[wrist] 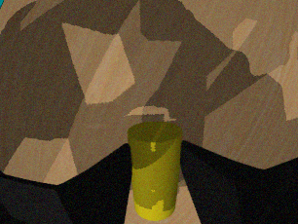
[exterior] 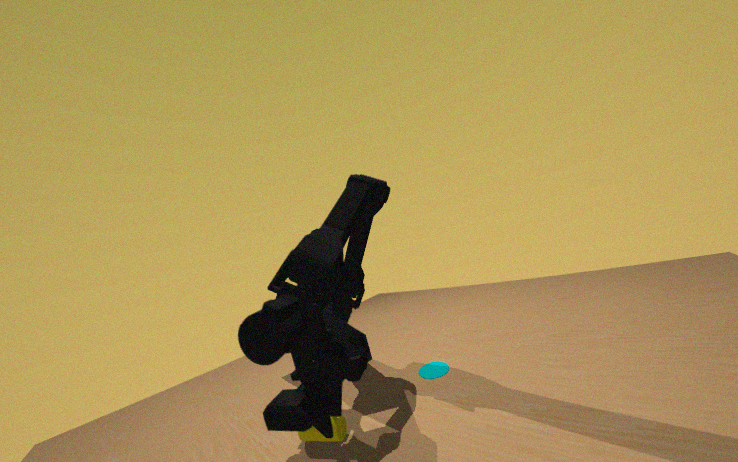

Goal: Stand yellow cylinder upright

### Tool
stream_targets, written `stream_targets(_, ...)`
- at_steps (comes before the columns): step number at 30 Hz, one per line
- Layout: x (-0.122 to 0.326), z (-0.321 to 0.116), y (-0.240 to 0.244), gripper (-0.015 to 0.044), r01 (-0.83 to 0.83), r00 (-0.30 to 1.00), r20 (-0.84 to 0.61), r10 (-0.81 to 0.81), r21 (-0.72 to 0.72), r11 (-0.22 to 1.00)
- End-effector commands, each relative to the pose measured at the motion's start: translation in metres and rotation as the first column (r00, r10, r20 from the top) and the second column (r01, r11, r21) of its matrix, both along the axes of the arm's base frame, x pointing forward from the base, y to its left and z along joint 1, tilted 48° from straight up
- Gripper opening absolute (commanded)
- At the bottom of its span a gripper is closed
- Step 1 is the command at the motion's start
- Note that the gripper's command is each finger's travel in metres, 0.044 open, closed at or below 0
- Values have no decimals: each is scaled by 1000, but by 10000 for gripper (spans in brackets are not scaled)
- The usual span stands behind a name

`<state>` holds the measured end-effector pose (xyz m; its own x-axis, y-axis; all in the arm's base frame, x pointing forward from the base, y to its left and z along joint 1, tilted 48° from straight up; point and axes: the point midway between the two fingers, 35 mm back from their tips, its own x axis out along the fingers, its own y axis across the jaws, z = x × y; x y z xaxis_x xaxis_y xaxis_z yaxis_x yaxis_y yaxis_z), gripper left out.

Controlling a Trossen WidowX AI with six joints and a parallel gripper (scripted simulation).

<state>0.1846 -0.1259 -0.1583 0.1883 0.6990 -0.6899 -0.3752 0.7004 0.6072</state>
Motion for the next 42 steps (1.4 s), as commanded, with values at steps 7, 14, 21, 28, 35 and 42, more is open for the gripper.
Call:
stream_targets(7, 0, 8, -10, 105, 6, 1000, -1, -6, 0, 1000)
stream_targets(14, -3, 21, -27, 105, 7, 1000, -2, -7, -2, 1000)
stream_targets(21, -6, 35, -43, 105, 7, 1000, -3, -7, -4, 1000)
stream_targets(28, -11, 51, -58, 105, 6, 1000, -4, -6, -4, 1000)
stream_targets(35, -18, 67, -72, 105, 6, 1000, -4, -6, -3, 1000)
stream_targets(42, -20, 78, -78, 105, 12, 1000, -10, -12, -1, 1000)
